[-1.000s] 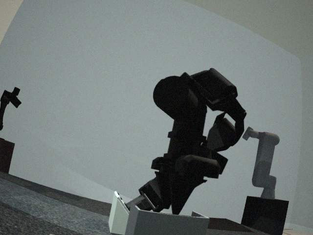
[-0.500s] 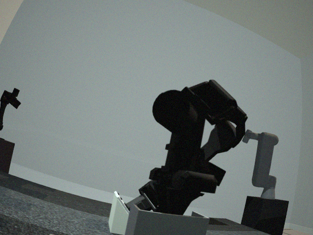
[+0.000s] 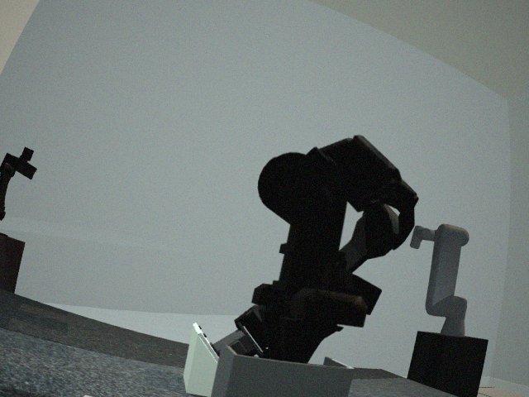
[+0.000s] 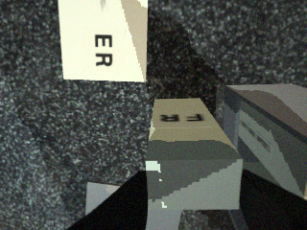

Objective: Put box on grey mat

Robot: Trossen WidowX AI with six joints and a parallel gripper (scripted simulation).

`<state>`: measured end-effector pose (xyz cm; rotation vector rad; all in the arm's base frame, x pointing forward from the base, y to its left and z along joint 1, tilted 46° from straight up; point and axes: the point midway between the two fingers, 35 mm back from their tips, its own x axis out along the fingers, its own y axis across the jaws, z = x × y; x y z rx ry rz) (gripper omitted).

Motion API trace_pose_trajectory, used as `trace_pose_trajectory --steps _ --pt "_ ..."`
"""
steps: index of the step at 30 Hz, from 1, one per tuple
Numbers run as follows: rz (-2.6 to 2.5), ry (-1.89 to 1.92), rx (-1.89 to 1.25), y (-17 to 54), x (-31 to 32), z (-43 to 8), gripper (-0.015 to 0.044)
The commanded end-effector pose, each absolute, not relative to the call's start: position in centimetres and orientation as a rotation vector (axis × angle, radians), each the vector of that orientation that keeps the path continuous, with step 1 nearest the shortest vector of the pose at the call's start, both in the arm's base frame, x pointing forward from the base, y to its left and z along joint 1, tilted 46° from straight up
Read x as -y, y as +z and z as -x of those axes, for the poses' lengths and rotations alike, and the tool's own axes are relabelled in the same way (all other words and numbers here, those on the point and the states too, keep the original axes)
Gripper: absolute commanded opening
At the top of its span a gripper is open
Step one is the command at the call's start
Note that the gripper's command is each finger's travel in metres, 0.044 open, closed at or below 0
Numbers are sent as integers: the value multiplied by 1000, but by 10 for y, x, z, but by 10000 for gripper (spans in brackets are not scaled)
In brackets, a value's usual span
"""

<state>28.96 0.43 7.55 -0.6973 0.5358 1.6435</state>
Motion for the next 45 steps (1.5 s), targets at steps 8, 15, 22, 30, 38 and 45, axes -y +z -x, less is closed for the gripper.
trace_pose_trajectory --steps 8,15,22,30,38,45 --pt "697 1644 -536 76 -4 -290 159" --pt "694 1644 -534 84 5 -291 159" --pt "682 1635 -545 78 10 -290 159" --pt "662 1621 -575 65 26 -287 159" --pt "640 1609 -602 52 42 -282 159" --pt "620 1598 -625 41 55 -276 159"
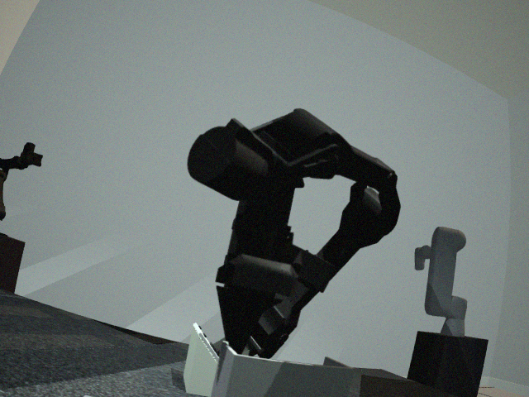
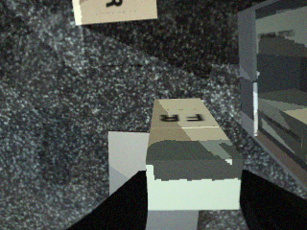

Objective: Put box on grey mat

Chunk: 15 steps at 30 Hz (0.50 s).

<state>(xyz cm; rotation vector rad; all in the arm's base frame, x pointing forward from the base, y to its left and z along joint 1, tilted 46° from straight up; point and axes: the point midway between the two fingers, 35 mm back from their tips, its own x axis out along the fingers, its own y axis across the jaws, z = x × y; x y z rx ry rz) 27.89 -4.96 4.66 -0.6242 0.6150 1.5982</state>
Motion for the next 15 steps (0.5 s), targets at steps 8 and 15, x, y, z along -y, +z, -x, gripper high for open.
trace_pose_trajectory --steps 8,15 --pt "595 1587 -649 29 69 -269 159" --pt "574 1578 -667 19 80 -262 159"
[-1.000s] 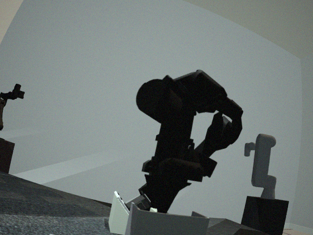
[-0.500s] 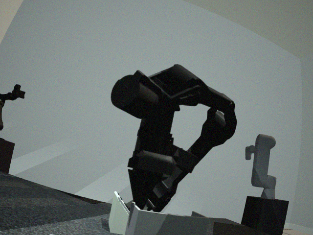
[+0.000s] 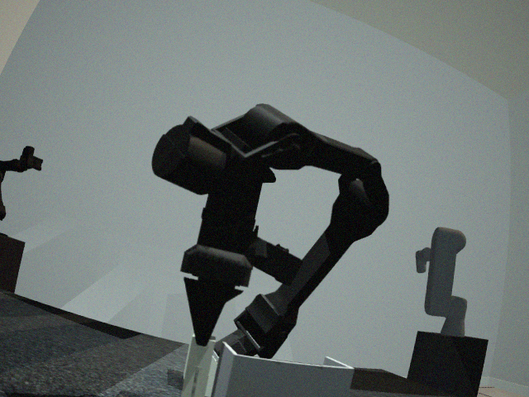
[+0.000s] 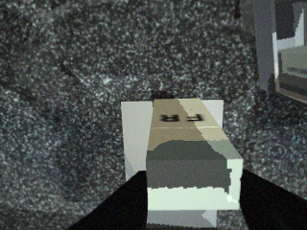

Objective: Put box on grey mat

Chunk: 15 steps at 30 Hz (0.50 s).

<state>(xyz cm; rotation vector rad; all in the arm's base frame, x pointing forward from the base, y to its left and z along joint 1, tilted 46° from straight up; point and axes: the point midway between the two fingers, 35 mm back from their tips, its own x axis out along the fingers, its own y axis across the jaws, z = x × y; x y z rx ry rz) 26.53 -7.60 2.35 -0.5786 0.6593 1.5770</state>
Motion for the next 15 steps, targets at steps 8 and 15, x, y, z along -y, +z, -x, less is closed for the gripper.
trace_pose_trajectory --steps 8,15 --pt "571 1577 -669 14 78 -261 159" --pt "571 1577 -669 8 72 -260 159"
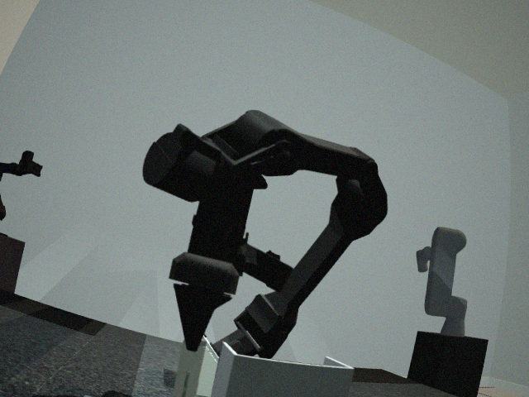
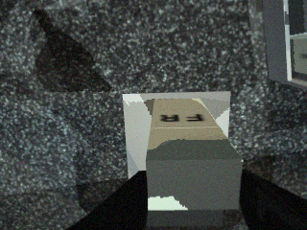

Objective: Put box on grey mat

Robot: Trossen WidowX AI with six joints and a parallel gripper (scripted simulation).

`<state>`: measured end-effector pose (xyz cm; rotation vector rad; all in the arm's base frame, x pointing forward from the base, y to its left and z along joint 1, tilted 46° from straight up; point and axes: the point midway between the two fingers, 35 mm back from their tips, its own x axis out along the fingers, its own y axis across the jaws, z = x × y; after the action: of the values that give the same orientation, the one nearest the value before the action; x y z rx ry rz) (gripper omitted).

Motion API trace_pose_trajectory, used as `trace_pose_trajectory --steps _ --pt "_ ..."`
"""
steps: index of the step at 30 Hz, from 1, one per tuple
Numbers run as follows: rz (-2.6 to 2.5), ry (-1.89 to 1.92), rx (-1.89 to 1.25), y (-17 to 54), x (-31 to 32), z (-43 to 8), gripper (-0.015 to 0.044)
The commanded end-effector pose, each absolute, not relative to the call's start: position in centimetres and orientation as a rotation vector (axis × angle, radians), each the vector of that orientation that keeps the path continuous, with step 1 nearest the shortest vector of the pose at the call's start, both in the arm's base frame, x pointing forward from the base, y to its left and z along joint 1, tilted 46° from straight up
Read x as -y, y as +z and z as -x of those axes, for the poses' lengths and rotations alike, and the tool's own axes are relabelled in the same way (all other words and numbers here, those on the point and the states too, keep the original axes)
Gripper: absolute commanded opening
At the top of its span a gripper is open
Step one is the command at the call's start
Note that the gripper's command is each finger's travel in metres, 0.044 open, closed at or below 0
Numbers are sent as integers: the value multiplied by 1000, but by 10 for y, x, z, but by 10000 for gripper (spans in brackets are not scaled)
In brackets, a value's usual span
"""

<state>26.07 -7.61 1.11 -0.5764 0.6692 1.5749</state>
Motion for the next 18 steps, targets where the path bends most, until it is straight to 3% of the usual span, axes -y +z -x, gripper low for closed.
trace_pose_trajectory --steps 1,5,9,18 --pt "571 1577 -668 7 71 -260 159" --pt "571 1577 -668 7 70 -260 159" --pt "575 1579 -671 7 72 -259 243" --pt "574 1579 -670 9 73 -260 243"
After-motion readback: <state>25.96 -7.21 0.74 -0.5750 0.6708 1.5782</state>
